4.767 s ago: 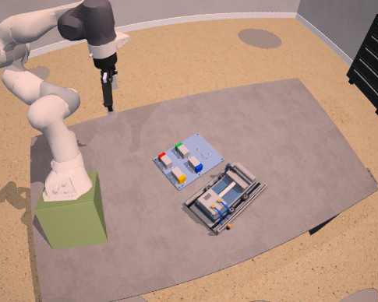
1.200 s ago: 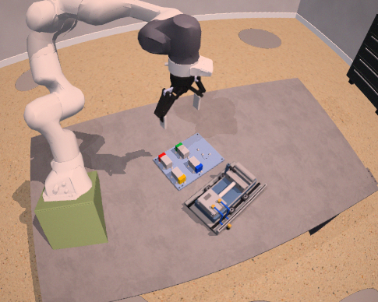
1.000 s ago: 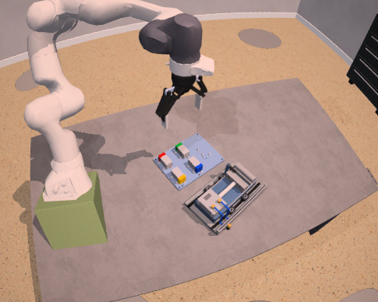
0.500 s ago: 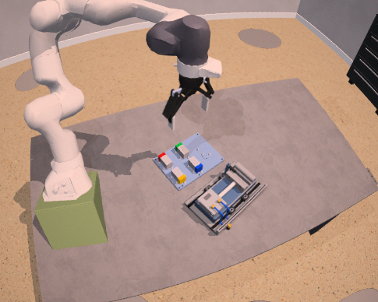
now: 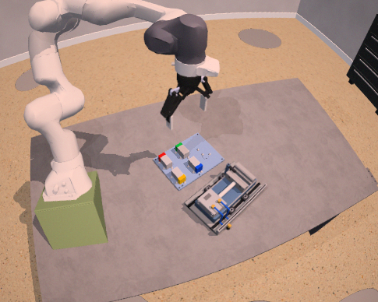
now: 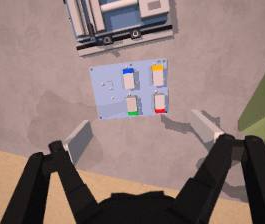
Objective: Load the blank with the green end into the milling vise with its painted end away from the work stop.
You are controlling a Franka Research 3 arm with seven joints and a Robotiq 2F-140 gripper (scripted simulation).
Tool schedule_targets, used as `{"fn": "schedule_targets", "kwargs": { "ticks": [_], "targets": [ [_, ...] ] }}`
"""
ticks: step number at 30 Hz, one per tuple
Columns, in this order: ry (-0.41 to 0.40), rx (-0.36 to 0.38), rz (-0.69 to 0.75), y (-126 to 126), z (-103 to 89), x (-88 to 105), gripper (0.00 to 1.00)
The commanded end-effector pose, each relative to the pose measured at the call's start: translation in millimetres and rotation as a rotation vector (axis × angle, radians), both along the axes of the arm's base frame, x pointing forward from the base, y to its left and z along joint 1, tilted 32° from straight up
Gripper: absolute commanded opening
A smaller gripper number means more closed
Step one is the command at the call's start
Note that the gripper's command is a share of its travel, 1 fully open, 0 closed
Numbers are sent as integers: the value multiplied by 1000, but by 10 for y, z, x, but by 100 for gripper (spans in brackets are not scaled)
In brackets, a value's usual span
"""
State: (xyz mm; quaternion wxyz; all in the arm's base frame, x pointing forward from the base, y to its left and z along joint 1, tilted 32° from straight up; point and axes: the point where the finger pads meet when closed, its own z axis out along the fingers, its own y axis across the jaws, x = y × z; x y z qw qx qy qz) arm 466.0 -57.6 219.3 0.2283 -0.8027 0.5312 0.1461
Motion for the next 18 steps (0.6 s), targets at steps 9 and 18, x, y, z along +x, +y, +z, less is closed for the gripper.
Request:
{"fn": "schedule_targets", "kwargs": {
  "ticks": [9,18],
  "targets": [
    [4,4,-7,12,18,-53,100],
    [5,4,-9,14,23,-66,100]
  ]
}}
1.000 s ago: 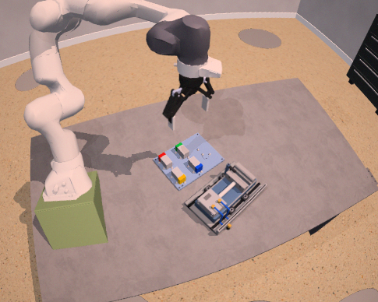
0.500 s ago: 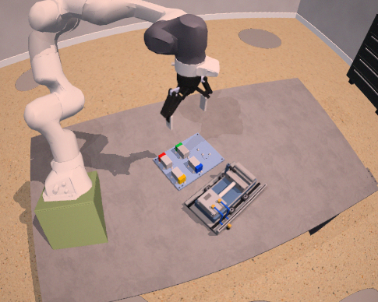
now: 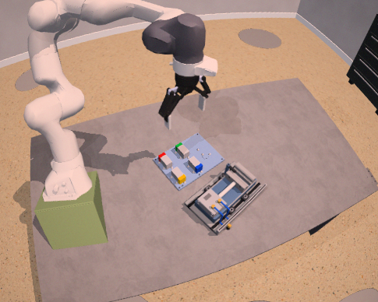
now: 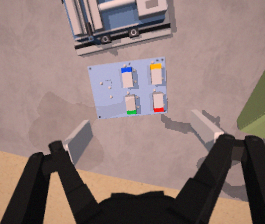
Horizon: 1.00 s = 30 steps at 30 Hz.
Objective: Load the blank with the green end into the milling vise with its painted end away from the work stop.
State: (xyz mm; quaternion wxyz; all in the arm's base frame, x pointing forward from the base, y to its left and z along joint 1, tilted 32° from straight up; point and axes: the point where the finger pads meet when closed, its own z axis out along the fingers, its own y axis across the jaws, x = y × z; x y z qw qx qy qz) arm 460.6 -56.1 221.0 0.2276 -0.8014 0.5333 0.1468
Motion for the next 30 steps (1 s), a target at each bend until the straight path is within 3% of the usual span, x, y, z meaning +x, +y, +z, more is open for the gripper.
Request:
{"fn": "schedule_targets", "kwargs": {
  "ticks": [1,30],
  "targets": [
    [1,5,-4,0,5,-12,100],
    [1,5,-4,6,20,-52,100]
  ]
}}
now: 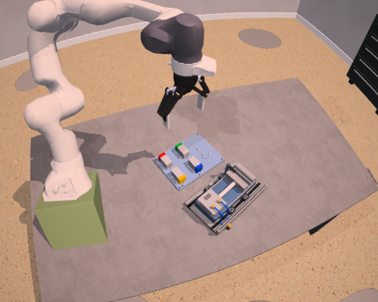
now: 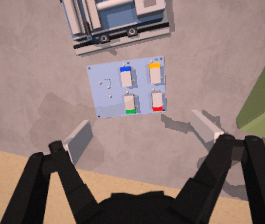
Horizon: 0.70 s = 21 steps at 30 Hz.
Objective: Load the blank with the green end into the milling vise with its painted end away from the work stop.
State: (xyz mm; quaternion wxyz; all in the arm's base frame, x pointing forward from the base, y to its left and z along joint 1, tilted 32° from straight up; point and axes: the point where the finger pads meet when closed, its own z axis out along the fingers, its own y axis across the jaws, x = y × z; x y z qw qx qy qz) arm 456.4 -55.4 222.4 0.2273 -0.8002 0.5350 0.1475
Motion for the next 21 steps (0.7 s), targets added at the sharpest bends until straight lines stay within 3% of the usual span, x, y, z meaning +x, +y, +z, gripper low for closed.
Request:
{"fn": "schedule_targets", "kwargs": {
  "ticks": [1,21],
  "targets": [
    [-1,4,-1,-1,6,-11,100],
    [0,0,0,4,8,-22,100]
  ]
}}
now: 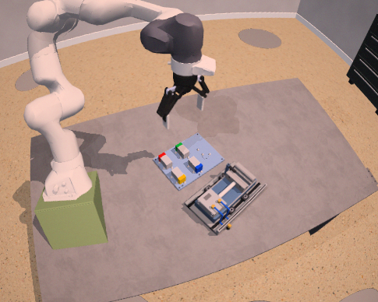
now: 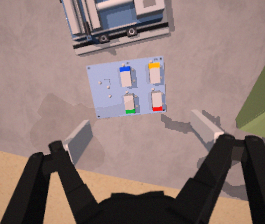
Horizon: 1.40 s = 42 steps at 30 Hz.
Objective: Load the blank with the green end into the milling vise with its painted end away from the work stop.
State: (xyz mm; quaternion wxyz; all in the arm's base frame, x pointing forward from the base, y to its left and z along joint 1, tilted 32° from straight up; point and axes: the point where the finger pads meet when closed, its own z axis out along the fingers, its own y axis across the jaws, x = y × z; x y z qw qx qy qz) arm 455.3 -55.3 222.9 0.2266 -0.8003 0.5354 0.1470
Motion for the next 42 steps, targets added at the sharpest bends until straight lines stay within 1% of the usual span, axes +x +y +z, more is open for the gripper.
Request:
{"fn": "schedule_targets", "kwargs": {
  "ticks": [1,4,9,21,26,39,42],
  "targets": [
    [0,2,0,3,3,-10,100],
    [0,2,0,3,3,-10,100],
    [0,2,0,287,172,-490,100],
    [0,2,0,287,172,-490,100],
    [0,2,0,251,147,-416,100],
    [4,5,-6,248,145,-414,100],
    [1,3,-1,227,133,-379,100]
  ]
}}
